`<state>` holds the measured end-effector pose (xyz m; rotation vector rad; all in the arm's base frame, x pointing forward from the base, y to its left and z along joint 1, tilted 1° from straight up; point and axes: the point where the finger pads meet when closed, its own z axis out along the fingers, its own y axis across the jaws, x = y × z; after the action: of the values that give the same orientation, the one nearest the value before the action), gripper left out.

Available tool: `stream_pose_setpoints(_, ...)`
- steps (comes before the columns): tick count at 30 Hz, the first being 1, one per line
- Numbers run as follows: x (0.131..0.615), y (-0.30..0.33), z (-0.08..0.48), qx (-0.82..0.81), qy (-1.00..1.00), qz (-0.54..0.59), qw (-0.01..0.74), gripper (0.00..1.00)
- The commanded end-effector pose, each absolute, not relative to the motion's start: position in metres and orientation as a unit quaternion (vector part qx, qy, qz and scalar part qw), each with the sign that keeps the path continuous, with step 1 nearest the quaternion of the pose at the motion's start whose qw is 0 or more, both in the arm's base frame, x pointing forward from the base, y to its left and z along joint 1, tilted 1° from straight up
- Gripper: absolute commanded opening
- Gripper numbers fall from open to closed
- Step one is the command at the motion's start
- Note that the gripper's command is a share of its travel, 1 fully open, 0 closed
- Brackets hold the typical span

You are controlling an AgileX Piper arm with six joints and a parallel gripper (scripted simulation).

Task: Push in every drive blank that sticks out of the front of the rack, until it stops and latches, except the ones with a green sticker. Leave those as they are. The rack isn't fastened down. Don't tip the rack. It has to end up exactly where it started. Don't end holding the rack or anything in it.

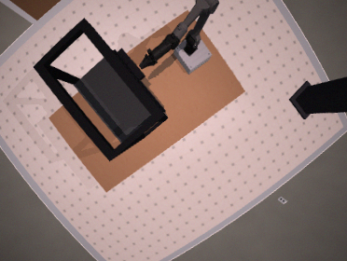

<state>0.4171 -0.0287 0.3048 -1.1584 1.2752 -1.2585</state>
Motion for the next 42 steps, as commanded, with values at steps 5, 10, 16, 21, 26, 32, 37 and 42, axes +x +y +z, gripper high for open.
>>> stream_pose_setpoints(5,0.4174,-0.0292,0.3057,-0.475,0.523,-0.517,0.483,0.0)
stream_pose_setpoints(10,0.4174,-0.0292,0.3057,-0.475,0.523,-0.517,0.483,0.0)
stream_pose_setpoints(16,0.4175,-0.0293,0.3059,-0.475,0.523,-0.517,0.483,0.0)
stream_pose_setpoints(21,0.4178,-0.0299,0.3064,-0.475,0.523,-0.517,0.483,0.0)
stream_pose_setpoints(26,0.4178,-0.0299,0.3064,-0.475,0.523,-0.517,0.483,0.0)
stream_pose_setpoints(32,0.4178,-0.0299,0.3064,-0.475,0.523,-0.517,0.483,0.0)
stream_pose_setpoints(37,0.4179,-0.03,0.3064,-0.475,0.523,-0.517,0.483,0.0)
stream_pose_setpoints(42,0.4257,-0.0306,0.3062,-0.475,0.523,-0.517,0.483,0.0)
